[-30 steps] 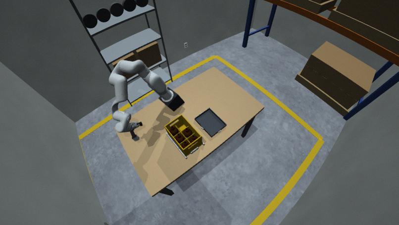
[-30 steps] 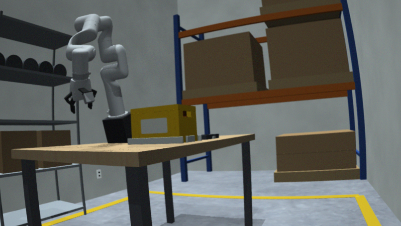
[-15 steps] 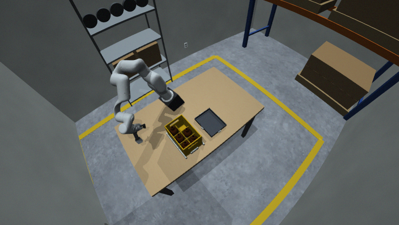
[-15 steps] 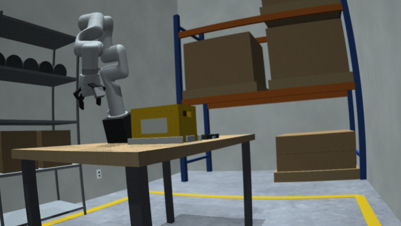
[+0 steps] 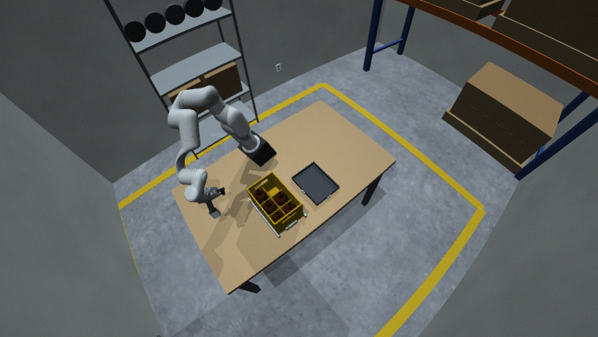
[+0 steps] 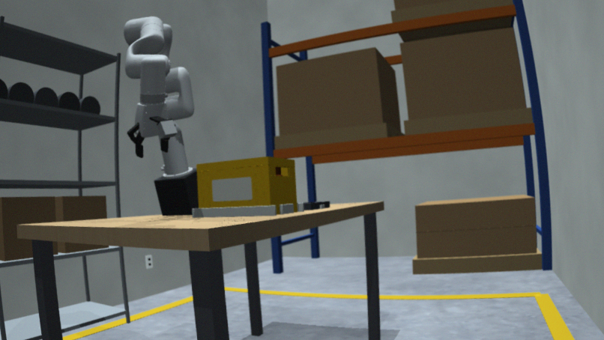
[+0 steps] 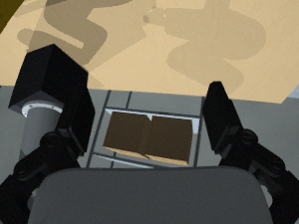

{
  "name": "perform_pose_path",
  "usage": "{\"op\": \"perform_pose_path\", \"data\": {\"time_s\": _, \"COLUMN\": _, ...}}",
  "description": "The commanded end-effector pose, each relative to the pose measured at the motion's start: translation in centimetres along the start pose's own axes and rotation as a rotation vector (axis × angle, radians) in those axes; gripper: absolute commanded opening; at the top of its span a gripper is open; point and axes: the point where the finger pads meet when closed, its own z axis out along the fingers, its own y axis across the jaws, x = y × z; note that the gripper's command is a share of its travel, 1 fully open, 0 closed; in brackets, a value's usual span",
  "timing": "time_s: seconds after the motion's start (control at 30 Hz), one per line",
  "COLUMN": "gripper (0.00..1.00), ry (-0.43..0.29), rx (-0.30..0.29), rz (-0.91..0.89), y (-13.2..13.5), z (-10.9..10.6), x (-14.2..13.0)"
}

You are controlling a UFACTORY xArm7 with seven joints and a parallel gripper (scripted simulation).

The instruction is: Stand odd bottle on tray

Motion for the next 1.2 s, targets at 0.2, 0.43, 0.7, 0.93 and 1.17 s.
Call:
{"op": "perform_pose_path", "data": {"time_s": 0.2, "gripper": 1.0, "ry": 0.055, "rx": -0.018, "rz": -0.031, "y": -4.9, "z": -2.9, "x": 3.7}}
{"op": "perform_pose_path", "data": {"time_s": 0.43, "gripper": 1.0, "ry": 0.082, "rx": -0.021, "rz": -0.048, "y": -7.7, "z": -4.3, "x": 5.3}}
{"op": "perform_pose_path", "data": {"time_s": 0.7, "gripper": 1.0, "ry": 0.109, "rx": -0.021, "rz": -0.066, "y": -10.7, "z": -5.7, "x": 6.6}}
{"op": "perform_pose_path", "data": {"time_s": 0.93, "gripper": 1.0, "ry": 0.14, "rx": -0.017, "rz": -0.088, "y": -14.5, "z": -7.2, "x": 7.7}}
{"op": "perform_pose_path", "data": {"time_s": 1.17, "gripper": 1.0, "ry": 0.161, "rx": -0.012, "rz": -0.106, "y": -17.3, "z": -8.2, "x": 8.3}}
